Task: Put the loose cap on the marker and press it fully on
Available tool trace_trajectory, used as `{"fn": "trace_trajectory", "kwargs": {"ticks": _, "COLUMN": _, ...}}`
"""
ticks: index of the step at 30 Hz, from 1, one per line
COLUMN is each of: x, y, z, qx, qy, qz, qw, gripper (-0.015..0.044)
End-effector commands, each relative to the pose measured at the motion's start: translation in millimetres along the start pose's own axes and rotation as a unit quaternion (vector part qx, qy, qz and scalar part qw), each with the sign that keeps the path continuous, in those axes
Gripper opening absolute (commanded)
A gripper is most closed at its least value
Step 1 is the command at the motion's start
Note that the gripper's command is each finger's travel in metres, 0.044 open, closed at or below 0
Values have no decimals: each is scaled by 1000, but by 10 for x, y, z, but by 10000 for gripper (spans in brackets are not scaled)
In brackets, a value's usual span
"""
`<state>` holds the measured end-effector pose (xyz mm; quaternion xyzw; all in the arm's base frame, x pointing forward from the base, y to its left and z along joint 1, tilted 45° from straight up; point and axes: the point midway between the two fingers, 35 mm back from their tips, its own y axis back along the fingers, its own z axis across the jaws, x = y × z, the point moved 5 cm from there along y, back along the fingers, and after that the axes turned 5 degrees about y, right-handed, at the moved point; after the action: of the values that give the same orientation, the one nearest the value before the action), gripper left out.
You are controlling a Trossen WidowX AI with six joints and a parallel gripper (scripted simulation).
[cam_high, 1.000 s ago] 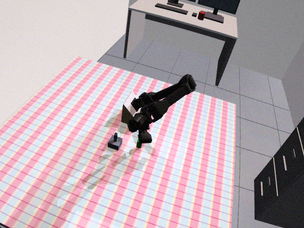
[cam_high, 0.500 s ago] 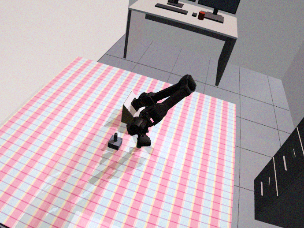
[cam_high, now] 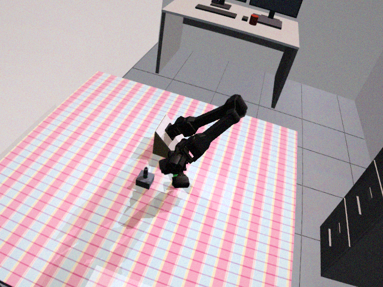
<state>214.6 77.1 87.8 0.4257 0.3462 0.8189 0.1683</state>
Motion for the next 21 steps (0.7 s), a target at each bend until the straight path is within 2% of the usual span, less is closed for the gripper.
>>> {"fn": "trace_trajectory", "kwargs": {"ticks": 1, "x": 13, "y": -66, "z": -13, "qx": 0, "qy": -2, "qz": 5, "qw": 1000, "gripper": 247}}
{"fn": "trace_trajectory", "kwargs": {"ticks": 3, "x": 14, "y": -75, "z": -13, "qx": 0, "qy": -2, "qz": 5, "qw": 1000, "gripper": 247}}
{"fn": "trace_trajectory", "kwargs": {"ticks": 7, "x": 13, "y": -75, "z": -16, "qx": 0, "qy": -2, "qz": 5, "qw": 1000, "gripper": 142}}
{"fn": "trace_trajectory", "kwargs": {"ticks": 16, "x": 13, "y": -75, "z": -17, "qx": 0, "qy": -2, "qz": 5, "qw": 1000, "gripper": 82}}
{"fn": "trace_trajectory", "kwargs": {"ticks": 19, "x": -1, "y": -54, "z": -20, "qx": -4, "qy": 6, "qz": 1, "qw": 1000, "gripper": 3}}
{"fn": "trace_trajectory", "kwargs": {"ticks": 21, "x": -13, "y": -21, "z": -20, "qx": -6, "qy": 11, "qz": -2, "qw": 1000, "gripper": 0}}
